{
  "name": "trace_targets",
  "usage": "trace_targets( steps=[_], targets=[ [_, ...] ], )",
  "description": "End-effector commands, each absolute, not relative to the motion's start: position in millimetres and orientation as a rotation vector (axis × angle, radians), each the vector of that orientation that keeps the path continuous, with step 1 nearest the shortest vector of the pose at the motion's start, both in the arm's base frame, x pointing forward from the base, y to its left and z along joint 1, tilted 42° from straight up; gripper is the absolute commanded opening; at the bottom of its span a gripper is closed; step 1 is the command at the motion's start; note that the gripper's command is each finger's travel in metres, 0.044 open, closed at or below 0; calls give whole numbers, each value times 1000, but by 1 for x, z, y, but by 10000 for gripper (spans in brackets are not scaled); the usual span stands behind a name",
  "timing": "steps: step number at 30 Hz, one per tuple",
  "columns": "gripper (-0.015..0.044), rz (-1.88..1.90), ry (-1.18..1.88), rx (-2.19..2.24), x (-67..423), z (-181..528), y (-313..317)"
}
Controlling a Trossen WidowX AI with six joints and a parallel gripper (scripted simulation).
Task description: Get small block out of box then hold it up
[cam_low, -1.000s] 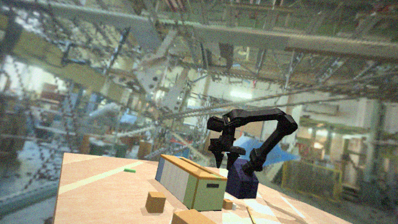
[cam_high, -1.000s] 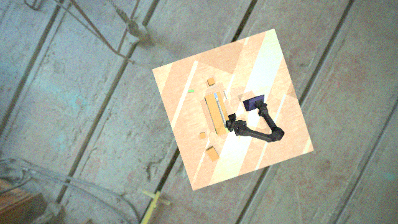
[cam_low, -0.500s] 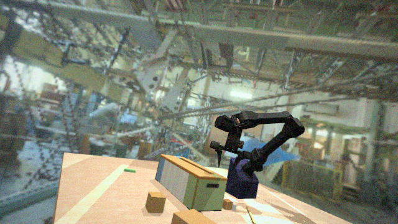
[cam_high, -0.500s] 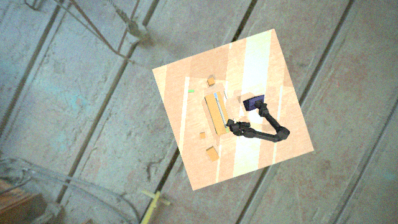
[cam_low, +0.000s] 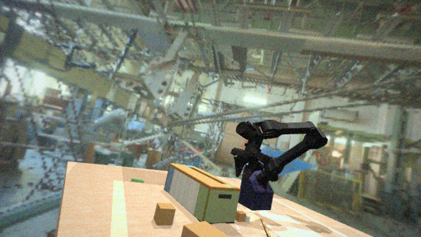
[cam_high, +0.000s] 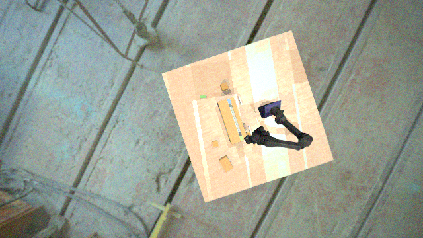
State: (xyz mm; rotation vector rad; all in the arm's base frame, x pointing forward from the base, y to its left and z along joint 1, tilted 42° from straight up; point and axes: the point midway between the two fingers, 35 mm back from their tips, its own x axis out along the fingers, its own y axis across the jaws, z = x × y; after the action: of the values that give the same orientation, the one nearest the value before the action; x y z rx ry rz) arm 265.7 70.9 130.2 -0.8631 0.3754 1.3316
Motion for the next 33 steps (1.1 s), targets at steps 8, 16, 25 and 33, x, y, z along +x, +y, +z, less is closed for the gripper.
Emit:
trace_targets(
  steps=[8, 16, 25, 33],
  targets=[
    [285, 1369, -554, -2066, 253, 142, 79],
    [285, 1368, -557, -2070, 253, 142, 79],
    [285, 1368, -557, -2070, 253, 142, 79],
    [285, 1376, -555, -2072, 257, 126, 91]
  ],
)
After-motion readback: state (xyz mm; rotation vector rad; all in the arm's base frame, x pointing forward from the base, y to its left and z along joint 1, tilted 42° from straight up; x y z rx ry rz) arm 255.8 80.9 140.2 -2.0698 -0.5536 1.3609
